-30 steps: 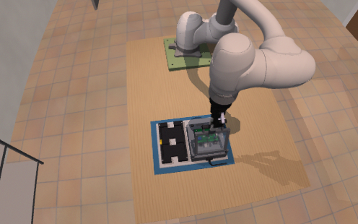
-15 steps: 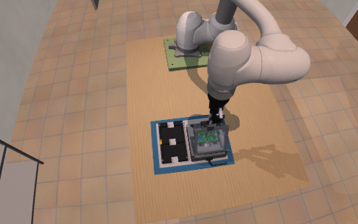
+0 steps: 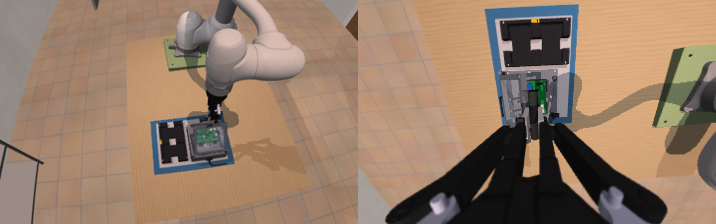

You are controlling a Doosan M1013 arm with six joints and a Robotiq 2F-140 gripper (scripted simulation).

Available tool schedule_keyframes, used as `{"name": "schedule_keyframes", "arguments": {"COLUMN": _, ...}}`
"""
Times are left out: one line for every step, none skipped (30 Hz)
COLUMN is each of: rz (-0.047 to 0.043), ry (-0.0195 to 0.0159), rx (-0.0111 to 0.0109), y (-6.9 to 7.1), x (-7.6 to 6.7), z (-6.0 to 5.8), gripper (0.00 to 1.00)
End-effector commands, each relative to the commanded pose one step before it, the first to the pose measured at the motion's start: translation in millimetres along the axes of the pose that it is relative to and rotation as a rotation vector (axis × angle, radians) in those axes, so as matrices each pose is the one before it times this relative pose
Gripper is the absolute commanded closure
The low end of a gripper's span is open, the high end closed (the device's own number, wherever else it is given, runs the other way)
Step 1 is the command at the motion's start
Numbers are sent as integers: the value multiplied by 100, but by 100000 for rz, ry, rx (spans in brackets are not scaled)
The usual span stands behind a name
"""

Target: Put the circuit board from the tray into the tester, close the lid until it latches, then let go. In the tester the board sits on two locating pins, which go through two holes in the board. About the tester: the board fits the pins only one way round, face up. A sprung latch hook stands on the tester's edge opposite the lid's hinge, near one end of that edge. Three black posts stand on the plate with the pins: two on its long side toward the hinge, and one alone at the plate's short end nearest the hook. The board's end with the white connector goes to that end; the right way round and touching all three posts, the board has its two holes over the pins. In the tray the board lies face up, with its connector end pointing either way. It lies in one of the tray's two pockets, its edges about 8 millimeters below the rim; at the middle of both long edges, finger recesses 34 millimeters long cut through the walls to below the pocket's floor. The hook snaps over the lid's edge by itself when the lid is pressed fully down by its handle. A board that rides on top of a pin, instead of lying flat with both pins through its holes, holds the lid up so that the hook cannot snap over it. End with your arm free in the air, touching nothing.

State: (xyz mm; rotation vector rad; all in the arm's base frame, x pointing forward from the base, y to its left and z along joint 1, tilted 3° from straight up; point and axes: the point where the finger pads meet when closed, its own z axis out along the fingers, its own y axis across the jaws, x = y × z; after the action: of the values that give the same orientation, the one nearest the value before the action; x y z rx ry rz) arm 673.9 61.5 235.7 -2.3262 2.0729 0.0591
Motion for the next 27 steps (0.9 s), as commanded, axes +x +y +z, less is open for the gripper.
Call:
{"name": "schedule_keyframes", "arguments": {"rz": -3, "ry": -19, "rx": -33, "y": 459, "x": 0, "z": 302, "gripper": 100}}
{"name": "schedule_keyframes", "arguments": {"rz": 0, "ry": 0, "rx": 0, "y": 159, "x": 0, "z": 112, "gripper": 100}}
{"name": "schedule_keyframes", "arguments": {"rz": 0, "ry": 0, "rx": 0, "y": 160, "x": 0, "z": 112, "gripper": 100}}
{"name": "schedule_keyframes", "arguments": {"rz": 0, "ry": 0, "rx": 0, "y": 160, "x": 0, "z": 112, "gripper": 100}}
{"name": "schedule_keyframes", "arguments": {"rz": 0, "ry": 0, "rx": 0, "y": 160, "x": 0, "z": 112, "gripper": 100}}
{"name": "schedule_keyframes", "arguments": {"rz": 0, "ry": 0, "rx": 0, "y": 160, "x": 0, "z": 112, "gripper": 100}}
{"name": "schedule_keyframes", "arguments": {"rz": 0, "ry": 0, "rx": 0, "y": 154, "x": 0, "z": 123, "gripper": 100}}
{"name": "schedule_keyframes", "arguments": {"rz": 0, "ry": 0, "rx": 0, "y": 151, "x": 0, "z": 127, "gripper": 100}}
{"name": "schedule_keyframes", "arguments": {"rz": 0, "ry": 0, "rx": 0, "y": 151, "x": 0, "z": 127, "gripper": 100}}
{"name": "schedule_keyframes", "arguments": {"rz": 0, "ry": 0, "rx": 0, "y": 151, "x": 0, "z": 126, "gripper": 100}}
{"name": "schedule_keyframes", "arguments": {"rz": 0, "ry": 0, "rx": 0, "y": 151, "x": 0, "z": 126, "gripper": 100}}
{"name": "schedule_keyframes", "arguments": {"rz": 0, "ry": 0, "rx": 0, "y": 151, "x": 0, "z": 126, "gripper": 100}}
{"name": "schedule_keyframes", "arguments": {"rz": 0, "ry": 0, "rx": 0, "y": 0, "x": 0, "z": 0, "gripper": 100}}
{"name": "schedule_keyframes", "arguments": {"rz": 0, "ry": 0, "rx": 0, "y": 0, "x": 0, "z": 0, "gripper": 100}}
{"name": "schedule_keyframes", "arguments": {"rz": 0, "ry": 0, "rx": 0, "y": 151, "x": 0, "z": 125, "gripper": 100}}
{"name": "schedule_keyframes", "arguments": {"rz": 0, "ry": 0, "rx": 0, "y": 151, "x": 0, "z": 125, "gripper": 100}}
{"name": "schedule_keyframes", "arguments": {"rz": 0, "ry": 0, "rx": 0, "y": 142, "x": 0, "z": 140, "gripper": 100}}
{"name": "schedule_keyframes", "arguments": {"rz": 0, "ry": 0, "rx": 0, "y": 141, "x": 0, "z": 141, "gripper": 100}}
{"name": "schedule_keyframes", "arguments": {"rz": 0, "ry": 0, "rx": 0, "y": 141, "x": 0, "z": 140, "gripper": 100}}
{"name": "schedule_keyframes", "arguments": {"rz": 0, "ry": 0, "rx": 0, "y": 141, "x": 0, "z": 139, "gripper": 100}}
{"name": "schedule_keyframes", "arguments": {"rz": 0, "ry": 0, "rx": 0, "y": 141, "x": 0, "z": 139, "gripper": 100}}
{"name": "schedule_keyframes", "arguments": {"rz": 0, "ry": 0, "rx": 0, "y": 140, "x": 0, "z": 138, "gripper": 100}}
{"name": "schedule_keyframes", "arguments": {"rz": 0, "ry": 0, "rx": 0, "y": 140, "x": 0, "z": 137, "gripper": 100}}
{"name": "schedule_keyframes", "arguments": {"rz": 0, "ry": 0, "rx": 0, "y": 138, "x": 0, "z": 139, "gripper": 100}}
{"name": "schedule_keyframes", "arguments": {"rz": 0, "ry": 0, "rx": 0, "y": 129, "x": 0, "z": 153, "gripper": 100}}
{"name": "schedule_keyframes", "arguments": {"rz": 0, "ry": 0, "rx": 0, "y": 129, "x": 0, "z": 152, "gripper": 100}}
{"name": "schedule_keyframes", "arguments": {"rz": 0, "ry": 0, "rx": 0, "y": 129, "x": 0, "z": 151, "gripper": 100}}
